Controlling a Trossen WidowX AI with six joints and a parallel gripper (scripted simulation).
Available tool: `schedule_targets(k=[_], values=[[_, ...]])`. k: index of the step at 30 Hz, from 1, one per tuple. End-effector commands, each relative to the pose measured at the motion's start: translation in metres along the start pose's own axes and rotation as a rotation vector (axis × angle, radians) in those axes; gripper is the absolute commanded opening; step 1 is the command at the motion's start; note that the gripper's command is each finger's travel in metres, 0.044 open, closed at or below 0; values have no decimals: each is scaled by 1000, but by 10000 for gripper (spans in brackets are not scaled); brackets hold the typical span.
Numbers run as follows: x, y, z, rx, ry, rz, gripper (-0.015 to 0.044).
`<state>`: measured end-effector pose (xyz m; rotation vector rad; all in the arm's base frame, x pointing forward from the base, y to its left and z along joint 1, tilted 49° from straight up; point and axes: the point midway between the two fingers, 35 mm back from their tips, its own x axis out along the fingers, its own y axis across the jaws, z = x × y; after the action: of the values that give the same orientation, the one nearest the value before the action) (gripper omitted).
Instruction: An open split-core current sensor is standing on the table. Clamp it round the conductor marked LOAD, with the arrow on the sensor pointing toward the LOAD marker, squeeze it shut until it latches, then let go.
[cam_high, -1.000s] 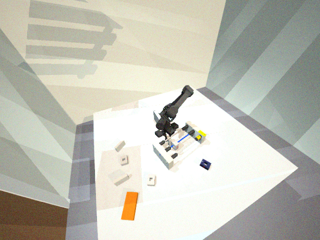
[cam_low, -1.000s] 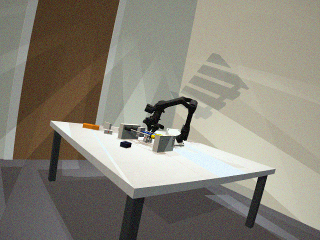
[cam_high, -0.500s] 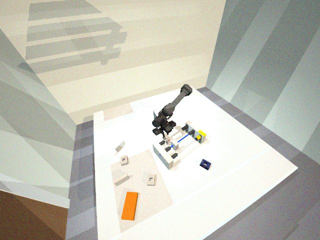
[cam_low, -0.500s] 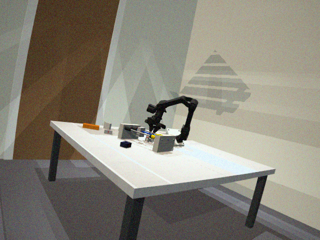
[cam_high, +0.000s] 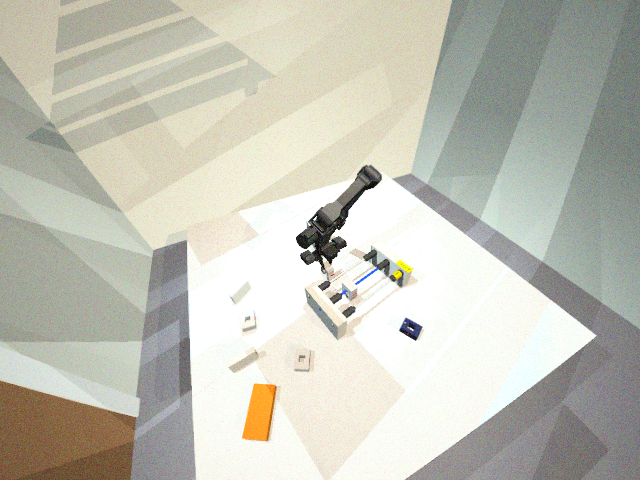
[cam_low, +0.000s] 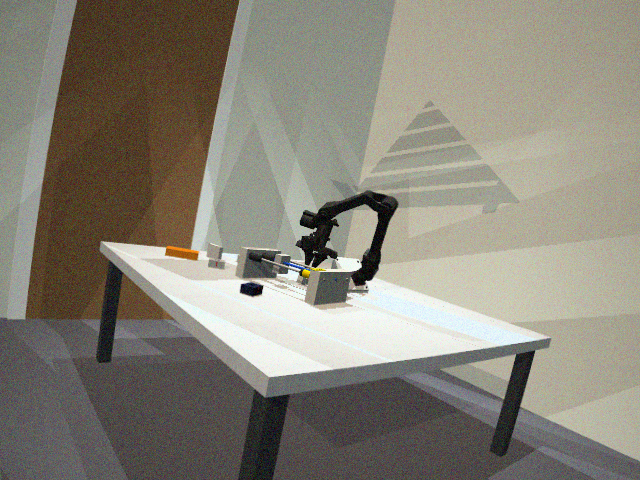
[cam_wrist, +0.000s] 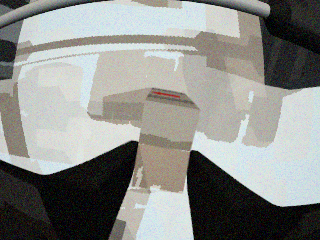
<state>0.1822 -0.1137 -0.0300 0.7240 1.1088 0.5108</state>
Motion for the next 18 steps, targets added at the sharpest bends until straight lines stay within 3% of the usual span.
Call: schedule_targets(k=[1, 9, 14, 18], values=[[0, 0, 0, 0, 0, 0, 79], [0, 0, 0, 0, 0, 0, 284], [-3, 0, 0, 0, 0, 0, 284], [-53, 0, -2, -4, 2, -4, 284]])
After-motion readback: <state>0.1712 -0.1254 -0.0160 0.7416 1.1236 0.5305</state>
